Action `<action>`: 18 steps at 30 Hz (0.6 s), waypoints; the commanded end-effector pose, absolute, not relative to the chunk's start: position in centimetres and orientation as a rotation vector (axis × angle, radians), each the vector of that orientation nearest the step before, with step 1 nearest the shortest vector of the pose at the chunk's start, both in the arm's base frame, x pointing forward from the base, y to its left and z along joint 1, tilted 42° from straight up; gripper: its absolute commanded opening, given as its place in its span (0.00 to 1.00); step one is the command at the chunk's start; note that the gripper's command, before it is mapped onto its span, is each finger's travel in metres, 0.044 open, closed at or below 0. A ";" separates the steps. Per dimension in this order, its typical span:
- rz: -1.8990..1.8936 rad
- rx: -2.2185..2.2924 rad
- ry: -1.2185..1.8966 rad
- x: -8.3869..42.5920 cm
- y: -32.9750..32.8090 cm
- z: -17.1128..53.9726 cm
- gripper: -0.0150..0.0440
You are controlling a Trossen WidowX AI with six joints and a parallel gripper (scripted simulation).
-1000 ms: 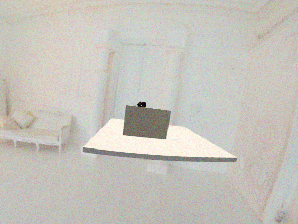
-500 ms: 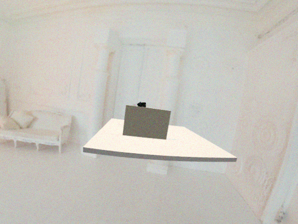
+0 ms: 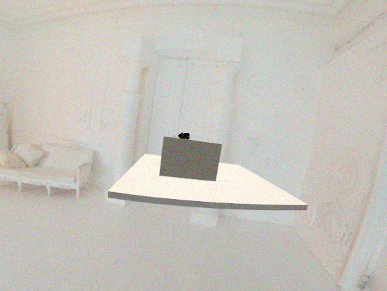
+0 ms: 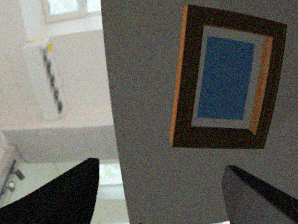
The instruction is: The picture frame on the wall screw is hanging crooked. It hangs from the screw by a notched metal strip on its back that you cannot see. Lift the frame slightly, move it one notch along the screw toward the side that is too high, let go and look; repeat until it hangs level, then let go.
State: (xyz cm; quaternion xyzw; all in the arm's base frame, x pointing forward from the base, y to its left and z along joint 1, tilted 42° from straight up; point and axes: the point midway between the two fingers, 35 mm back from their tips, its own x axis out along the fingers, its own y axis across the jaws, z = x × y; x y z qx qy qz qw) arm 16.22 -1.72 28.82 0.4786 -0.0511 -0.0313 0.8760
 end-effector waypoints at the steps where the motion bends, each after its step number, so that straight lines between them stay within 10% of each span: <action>1: -0.068 0.995 -0.104 16.3 -1.7 28.7 0.69; 18: -0.080 0.992 -0.102 20.9 -3.3 27.4 0.69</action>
